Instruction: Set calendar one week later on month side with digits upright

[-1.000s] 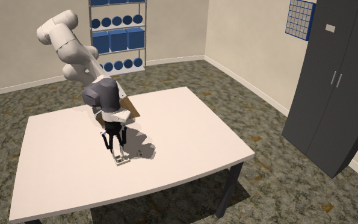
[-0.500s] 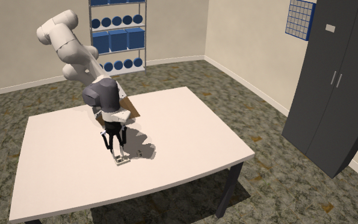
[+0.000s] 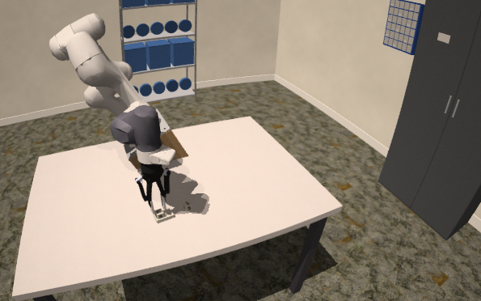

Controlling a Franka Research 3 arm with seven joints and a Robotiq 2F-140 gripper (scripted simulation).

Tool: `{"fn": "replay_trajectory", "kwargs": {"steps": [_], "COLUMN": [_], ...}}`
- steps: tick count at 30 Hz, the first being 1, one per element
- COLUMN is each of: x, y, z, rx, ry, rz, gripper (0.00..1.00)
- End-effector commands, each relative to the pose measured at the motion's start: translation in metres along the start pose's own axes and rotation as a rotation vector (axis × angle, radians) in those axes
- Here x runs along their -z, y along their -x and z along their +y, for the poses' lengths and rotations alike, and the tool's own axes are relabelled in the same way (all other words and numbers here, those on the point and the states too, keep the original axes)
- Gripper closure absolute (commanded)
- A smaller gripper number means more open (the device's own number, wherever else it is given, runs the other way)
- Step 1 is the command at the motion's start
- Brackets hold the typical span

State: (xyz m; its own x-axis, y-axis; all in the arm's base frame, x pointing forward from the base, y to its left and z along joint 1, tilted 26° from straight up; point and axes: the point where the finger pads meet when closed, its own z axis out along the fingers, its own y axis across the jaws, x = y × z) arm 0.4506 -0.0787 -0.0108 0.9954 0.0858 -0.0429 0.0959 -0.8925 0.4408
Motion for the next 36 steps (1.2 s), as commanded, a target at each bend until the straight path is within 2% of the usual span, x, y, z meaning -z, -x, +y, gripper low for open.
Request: {"fn": "replay_trajectory", "kwargs": {"steps": [1,17,36], "x": [-0.003,-0.025,-0.027], "y": [-0.001,-0.001,-0.001], "z": [0.001,0.001,0.001], "rx": [-0.006,-0.006,-0.006], "ry": [-0.001,-0.001,-0.001], "rz": [0.002,0.002,0.002], "gripper": [0.72,0.72,0.72]}}
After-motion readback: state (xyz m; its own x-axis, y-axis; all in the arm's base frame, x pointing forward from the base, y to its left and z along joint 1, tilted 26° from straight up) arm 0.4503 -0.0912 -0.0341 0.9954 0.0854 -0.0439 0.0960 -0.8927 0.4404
